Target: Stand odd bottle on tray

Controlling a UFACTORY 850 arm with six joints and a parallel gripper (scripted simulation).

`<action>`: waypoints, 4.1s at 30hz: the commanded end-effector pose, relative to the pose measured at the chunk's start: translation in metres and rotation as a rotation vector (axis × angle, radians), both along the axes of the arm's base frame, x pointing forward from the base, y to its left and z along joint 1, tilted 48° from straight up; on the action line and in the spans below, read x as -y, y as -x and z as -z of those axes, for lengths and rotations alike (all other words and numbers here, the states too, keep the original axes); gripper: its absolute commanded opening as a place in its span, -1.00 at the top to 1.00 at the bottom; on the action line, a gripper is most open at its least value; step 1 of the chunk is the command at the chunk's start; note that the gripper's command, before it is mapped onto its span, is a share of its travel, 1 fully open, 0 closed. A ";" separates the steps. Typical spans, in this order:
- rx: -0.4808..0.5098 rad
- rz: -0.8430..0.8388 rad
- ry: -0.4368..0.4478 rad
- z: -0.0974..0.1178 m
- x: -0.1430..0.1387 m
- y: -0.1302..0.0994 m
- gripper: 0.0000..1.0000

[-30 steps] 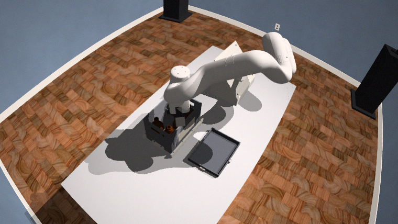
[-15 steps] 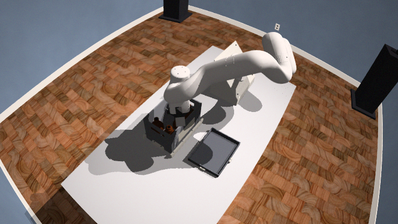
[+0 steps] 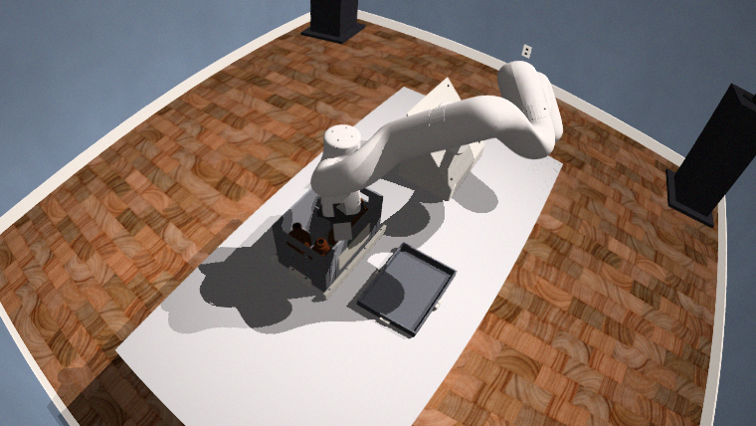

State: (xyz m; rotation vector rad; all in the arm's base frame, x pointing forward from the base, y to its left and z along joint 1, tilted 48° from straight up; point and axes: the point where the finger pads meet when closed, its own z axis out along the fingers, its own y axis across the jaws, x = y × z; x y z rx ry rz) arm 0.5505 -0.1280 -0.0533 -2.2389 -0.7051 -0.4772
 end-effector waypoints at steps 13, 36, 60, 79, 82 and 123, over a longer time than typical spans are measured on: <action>0.001 0.001 0.001 -0.001 0.001 -0.001 -0.30; 0.001 0.001 0.001 -0.001 0.001 -0.001 -0.30; 0.001 0.001 0.001 -0.032 0.035 0.005 -0.30; 0.001 0.001 0.001 -0.057 0.063 0.010 -0.30; 0.001 0.001 0.001 -0.057 0.063 0.010 -0.30; 0.004 0.002 -0.001 -0.046 0.078 -0.006 1.00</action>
